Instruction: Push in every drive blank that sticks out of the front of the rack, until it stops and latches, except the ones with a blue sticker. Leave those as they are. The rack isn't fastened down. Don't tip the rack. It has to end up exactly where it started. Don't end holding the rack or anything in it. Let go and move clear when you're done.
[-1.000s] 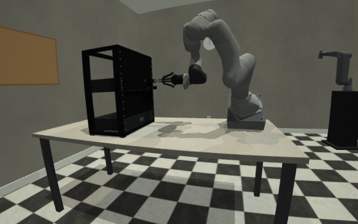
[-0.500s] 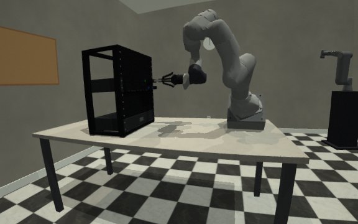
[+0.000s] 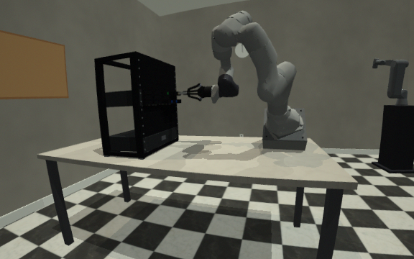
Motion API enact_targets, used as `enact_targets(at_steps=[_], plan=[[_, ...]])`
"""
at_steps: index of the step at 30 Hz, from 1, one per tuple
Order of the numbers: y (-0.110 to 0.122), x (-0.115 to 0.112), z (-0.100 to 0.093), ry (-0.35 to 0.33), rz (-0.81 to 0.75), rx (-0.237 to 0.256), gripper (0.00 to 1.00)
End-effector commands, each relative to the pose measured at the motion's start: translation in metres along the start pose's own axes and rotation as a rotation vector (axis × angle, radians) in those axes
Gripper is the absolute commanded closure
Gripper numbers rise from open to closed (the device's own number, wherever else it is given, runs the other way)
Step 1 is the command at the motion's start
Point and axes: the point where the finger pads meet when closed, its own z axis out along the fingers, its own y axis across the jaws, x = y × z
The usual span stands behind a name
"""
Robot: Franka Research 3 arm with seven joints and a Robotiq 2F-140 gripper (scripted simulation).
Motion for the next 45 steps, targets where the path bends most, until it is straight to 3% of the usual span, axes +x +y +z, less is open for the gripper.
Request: enact_targets(at_steps=[1,22,45], plan=[[-0.001,0.002,0.001,0.001,0.000,0.000,1.00],[-0.001,0.002,0.001,0.001,0.000,0.000,1.00],[-0.002,0.001,0.015,0.001,0.000,0.000,1.00]])
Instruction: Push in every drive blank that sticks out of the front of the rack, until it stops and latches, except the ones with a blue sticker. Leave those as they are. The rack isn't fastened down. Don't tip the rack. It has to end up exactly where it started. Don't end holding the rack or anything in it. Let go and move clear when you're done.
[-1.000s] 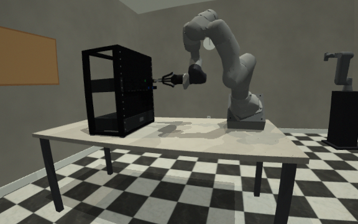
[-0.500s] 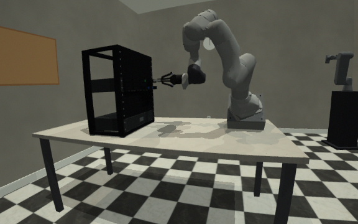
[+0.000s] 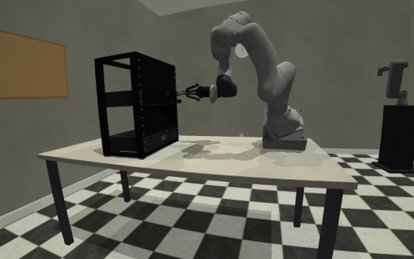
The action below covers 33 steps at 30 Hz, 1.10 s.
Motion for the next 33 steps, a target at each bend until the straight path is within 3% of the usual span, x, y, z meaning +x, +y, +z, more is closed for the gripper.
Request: enact_targets(at_steps=[1,33], plan=[[-0.004,-0.001,0.006,-0.003,0.003,0.005,1.00],[-0.007,-0.004,0.020,-0.003,0.003,0.005,1.00]])
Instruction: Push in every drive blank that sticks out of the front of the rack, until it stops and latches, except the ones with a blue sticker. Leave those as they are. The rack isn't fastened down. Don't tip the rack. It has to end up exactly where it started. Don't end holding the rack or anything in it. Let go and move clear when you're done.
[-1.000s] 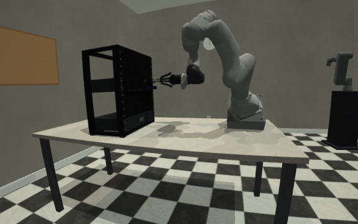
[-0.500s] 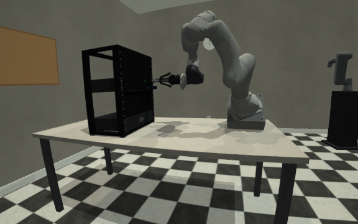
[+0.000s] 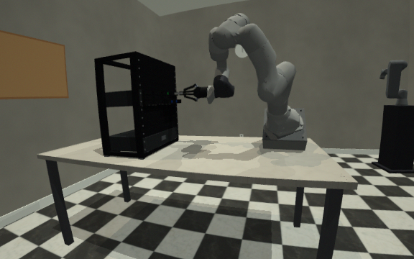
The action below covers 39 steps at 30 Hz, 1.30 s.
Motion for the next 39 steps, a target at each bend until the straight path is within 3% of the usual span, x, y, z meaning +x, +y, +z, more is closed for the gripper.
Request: enact_targets(at_steps=[1,39], plan=[[-0.0049,-0.0016,0.0005,-0.007,0.007,0.008,1.00],[-0.0016,0.0026,0.0083,-0.007,0.007,0.008,1.00]])
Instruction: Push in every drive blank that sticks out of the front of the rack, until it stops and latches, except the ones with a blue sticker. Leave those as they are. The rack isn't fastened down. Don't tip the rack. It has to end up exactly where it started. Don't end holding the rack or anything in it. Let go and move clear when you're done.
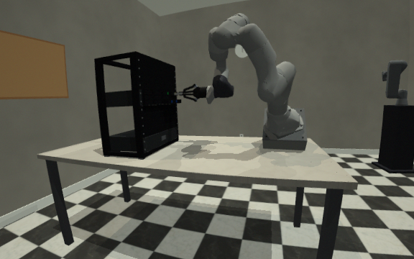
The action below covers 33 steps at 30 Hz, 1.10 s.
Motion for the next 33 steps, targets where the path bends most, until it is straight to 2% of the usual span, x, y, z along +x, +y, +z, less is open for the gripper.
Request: enact_targets(at_steps=[1,33], plan=[[0.0013,0.0049,0.0053,0.005,0.004,0.000,1.00],[0.0050,0.0089,0.0101,0.005,0.004,0.000,1.00]])
